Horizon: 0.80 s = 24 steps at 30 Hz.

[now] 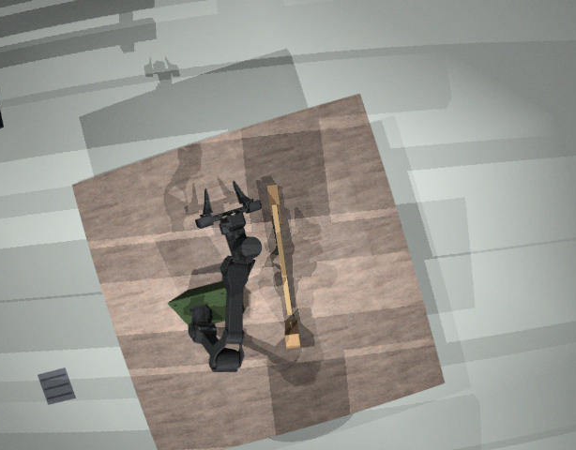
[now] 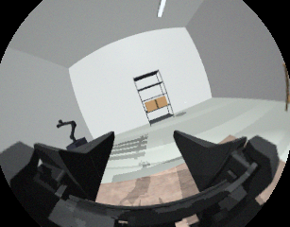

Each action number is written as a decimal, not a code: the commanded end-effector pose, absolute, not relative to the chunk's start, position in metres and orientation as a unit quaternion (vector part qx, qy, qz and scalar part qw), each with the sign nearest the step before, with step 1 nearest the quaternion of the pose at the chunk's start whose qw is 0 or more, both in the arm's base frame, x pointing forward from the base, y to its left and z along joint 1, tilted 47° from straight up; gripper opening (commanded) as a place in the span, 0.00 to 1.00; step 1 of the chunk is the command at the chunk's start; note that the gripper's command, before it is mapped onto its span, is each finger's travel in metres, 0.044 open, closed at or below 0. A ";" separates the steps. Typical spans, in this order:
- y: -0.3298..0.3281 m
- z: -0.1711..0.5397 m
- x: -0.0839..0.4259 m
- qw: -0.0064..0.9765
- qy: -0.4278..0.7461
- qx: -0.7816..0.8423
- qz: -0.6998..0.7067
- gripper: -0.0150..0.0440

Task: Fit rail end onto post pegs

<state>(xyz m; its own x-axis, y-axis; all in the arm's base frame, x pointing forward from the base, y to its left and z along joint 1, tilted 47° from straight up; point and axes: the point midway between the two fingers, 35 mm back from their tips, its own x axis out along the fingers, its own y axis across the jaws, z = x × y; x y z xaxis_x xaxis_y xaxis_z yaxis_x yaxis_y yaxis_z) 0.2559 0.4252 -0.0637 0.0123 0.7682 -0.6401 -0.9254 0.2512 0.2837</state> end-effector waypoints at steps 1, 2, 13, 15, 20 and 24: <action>0.424 -0.064 0.257 0.704 0.362 -0.110 0.601 0.98; 0.422 -0.064 0.260 0.708 0.362 -0.114 0.596 1.00; 0.327 -0.071 0.334 0.758 0.385 -0.252 0.463 1.00; 0.295 -0.072 0.349 0.756 0.401 -0.294 0.425 1.00; 0.210 -0.070 0.372 0.723 0.451 -0.398 0.339 1.00; 0.142 -0.058 0.375 0.670 0.495 -0.470 0.293 1.00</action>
